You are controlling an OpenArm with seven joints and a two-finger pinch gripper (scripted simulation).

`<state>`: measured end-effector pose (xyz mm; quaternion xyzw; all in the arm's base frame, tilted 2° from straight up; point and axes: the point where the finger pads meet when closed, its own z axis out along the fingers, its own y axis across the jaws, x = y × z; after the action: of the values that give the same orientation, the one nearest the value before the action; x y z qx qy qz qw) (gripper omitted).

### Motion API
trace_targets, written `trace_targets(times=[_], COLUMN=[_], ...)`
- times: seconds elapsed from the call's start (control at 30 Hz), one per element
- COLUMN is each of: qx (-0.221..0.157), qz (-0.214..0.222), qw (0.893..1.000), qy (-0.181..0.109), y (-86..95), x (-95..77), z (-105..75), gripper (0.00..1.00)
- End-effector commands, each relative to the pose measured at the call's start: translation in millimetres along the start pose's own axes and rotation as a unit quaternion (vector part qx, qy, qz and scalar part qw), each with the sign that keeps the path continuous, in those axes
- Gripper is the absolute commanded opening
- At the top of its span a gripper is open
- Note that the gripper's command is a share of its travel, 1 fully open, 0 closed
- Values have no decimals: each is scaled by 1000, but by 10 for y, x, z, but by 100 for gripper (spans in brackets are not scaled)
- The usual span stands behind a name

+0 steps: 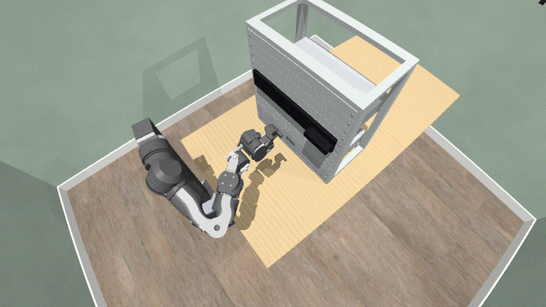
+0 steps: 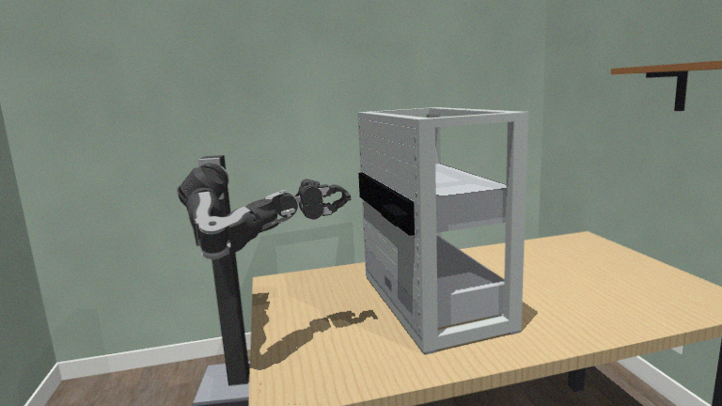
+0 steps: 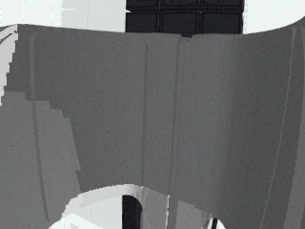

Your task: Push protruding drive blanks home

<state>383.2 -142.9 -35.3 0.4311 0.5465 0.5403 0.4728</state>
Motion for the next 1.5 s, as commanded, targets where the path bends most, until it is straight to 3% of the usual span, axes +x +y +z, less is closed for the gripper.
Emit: trace_targets(times=[0.0,0.23,0.53,0.67,1.47], qx=[16,18,18,18,17], qz=[5,5,5,5,5], qw=[1000,1000,1000,1000,1000], qy=[0,-1,0,0,1], y=[-70,-76,-95,-97,-103], x=[6,0,1,2,32], z=[-3,69,569,631,651], gripper=[0,0,0,0,0])
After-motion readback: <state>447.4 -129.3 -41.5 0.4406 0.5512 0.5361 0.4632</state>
